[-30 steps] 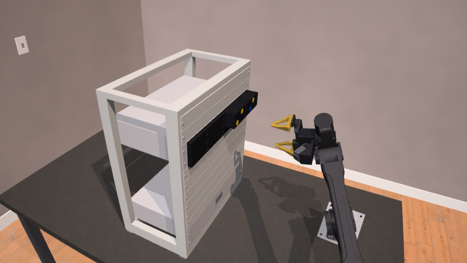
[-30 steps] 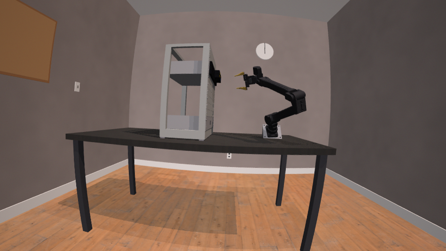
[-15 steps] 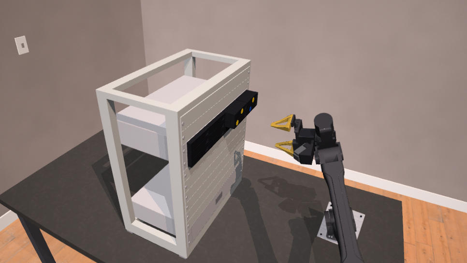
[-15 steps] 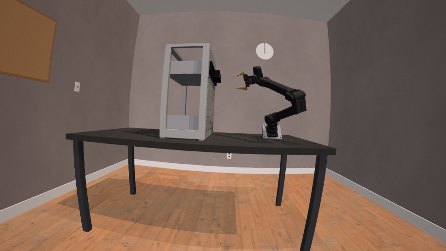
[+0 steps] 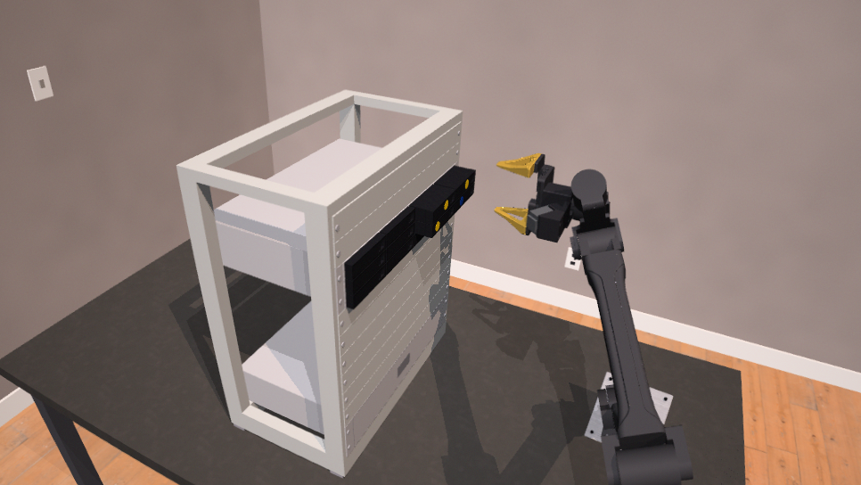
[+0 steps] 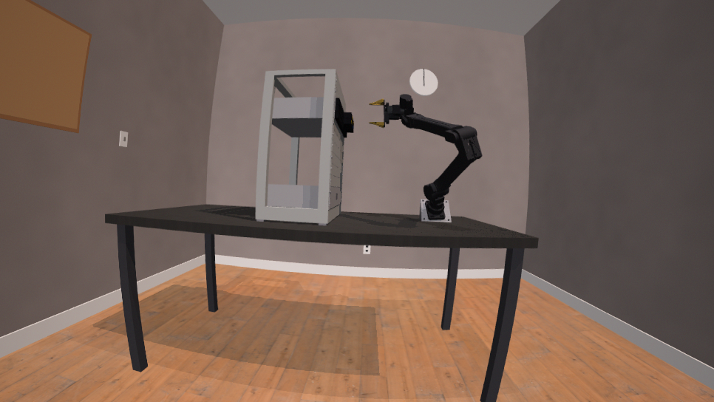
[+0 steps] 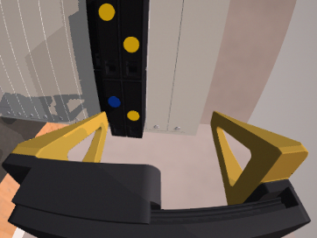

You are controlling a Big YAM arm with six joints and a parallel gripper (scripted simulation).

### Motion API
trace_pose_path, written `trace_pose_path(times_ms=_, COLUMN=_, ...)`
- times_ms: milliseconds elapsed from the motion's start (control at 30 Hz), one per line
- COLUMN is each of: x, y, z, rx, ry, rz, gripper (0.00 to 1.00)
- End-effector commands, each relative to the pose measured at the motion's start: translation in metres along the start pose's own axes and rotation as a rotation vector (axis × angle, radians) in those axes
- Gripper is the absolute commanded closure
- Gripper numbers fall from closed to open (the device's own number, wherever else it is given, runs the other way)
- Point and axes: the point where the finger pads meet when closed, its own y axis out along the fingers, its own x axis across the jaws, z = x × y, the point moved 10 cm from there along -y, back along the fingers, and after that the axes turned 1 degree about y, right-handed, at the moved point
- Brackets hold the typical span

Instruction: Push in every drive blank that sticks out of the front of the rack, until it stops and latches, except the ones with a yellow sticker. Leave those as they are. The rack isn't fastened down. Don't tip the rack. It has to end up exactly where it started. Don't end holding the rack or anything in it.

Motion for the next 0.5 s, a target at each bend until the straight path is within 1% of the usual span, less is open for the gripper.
trace_pose_path(times_ms=0, x=-0.0001, y=0.0115, z=0.0039, rx=-0.038, ry=0.087, rz=0.033, gripper=0.0)
trace_pose_path(times_ms=33, x=-0.0005, y=0.012, z=0.0038, rx=-0.038, ry=0.087, rz=0.033, gripper=0.0)
trace_pose_path(times_ms=100, x=-0.0044, y=0.0039, z=0.0082, rx=-0.02, ry=0.086, rz=0.05, gripper=0.0)
trace_pose_path(times_ms=467, x=-0.0042, y=0.0041, z=0.0081, rx=-0.022, ry=0.086, rz=0.049, gripper=0.0)
